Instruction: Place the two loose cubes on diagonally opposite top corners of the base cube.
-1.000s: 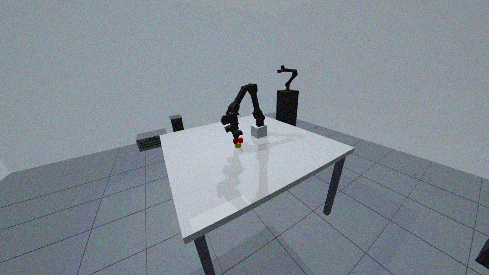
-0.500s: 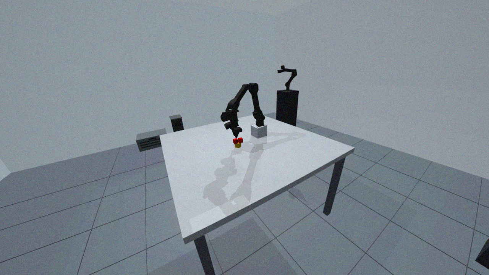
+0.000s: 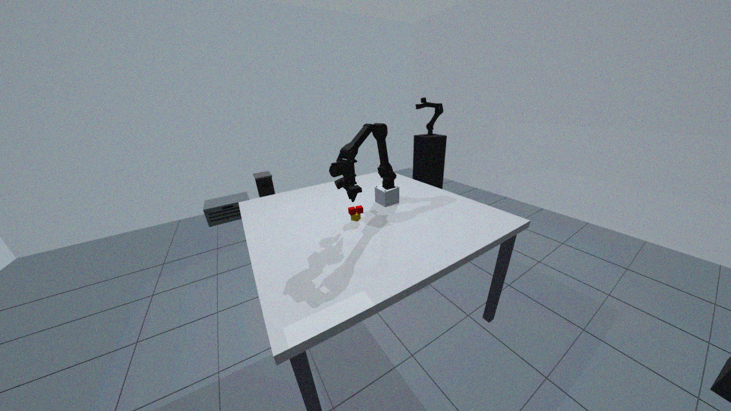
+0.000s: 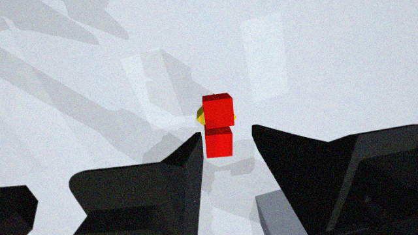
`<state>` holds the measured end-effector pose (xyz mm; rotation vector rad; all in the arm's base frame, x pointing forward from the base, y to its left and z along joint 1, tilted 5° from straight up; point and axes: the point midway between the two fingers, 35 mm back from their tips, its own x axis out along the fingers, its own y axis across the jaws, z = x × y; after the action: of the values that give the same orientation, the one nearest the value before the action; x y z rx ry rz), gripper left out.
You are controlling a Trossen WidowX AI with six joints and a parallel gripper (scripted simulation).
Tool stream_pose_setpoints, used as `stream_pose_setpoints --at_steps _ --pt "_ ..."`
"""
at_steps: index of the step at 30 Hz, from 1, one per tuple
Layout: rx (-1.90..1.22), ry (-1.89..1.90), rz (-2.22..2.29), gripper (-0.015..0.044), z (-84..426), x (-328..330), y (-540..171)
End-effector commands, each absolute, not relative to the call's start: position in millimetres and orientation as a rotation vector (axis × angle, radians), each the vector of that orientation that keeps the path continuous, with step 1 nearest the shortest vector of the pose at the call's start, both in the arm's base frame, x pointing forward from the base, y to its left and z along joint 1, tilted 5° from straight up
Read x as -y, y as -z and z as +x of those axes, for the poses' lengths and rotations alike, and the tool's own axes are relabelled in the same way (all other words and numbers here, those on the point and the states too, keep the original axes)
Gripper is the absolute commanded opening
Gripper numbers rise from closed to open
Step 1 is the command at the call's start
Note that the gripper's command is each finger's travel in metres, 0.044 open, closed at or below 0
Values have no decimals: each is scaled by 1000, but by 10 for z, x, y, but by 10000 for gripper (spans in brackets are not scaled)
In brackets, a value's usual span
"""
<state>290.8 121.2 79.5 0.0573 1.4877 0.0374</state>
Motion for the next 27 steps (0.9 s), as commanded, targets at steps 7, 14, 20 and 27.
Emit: stream_pose_setpoints --at_steps 7,14,20,27 --pt "-1484 -38 59 310 2906 -1209 -882" --pt "-1490 -75 35 400 2487 -1838 -880" --pt "-1495 -47 65 400 2087 -2293 -881" --pt "-1495 -46 67 400 2074 -2305 -881"
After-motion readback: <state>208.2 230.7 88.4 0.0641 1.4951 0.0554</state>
